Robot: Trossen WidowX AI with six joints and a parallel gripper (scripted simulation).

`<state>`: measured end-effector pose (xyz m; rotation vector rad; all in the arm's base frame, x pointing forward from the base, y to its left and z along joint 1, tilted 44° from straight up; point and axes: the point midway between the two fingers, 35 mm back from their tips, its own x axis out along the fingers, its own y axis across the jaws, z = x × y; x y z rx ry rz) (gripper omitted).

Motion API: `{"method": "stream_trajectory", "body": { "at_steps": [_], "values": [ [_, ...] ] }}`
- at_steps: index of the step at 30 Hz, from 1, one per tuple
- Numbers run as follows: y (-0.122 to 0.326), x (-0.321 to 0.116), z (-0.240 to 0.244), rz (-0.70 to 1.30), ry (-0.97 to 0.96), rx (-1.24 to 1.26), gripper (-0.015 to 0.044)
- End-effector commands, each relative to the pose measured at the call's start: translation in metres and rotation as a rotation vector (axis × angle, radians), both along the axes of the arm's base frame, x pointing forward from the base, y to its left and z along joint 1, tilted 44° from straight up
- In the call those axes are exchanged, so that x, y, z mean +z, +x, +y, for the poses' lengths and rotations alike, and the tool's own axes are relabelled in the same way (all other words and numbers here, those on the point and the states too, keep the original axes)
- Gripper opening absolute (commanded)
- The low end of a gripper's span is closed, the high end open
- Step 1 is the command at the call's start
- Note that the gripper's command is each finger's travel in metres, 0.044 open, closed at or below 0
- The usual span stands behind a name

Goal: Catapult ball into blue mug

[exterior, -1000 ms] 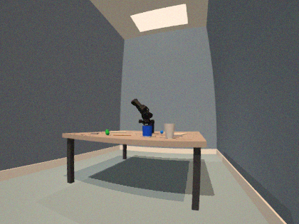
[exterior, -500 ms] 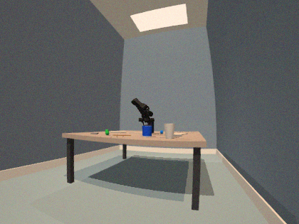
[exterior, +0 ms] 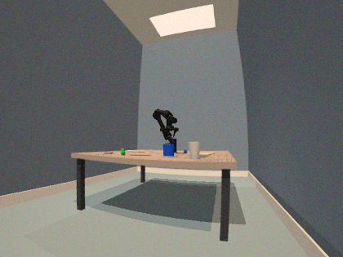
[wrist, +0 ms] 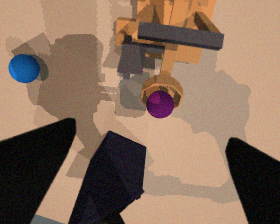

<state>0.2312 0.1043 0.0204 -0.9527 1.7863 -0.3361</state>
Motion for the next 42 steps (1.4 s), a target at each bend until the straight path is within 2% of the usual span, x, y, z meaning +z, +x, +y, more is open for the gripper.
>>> {"method": "stream_trajectory", "body": {
  "at_steps": [1, 11, 22, 26, 42],
  "values": [
    [0.045, -0.009, 0.030, -0.106, 0.085, 0.064, 0.0440],
    [0.147, -0.016, 0.096, -0.368, 0.243, 0.203, 0.0440],
    [0.251, 0.007, 0.161, -0.690, 0.351, 0.340, 0.0440],
    [0.267, 0.023, 0.177, -0.776, 0.356, 0.359, 0.0440],
    [0.274, 0.025, 0.171, -0.780, 0.356, 0.360, 0.0440]
  ]
}}
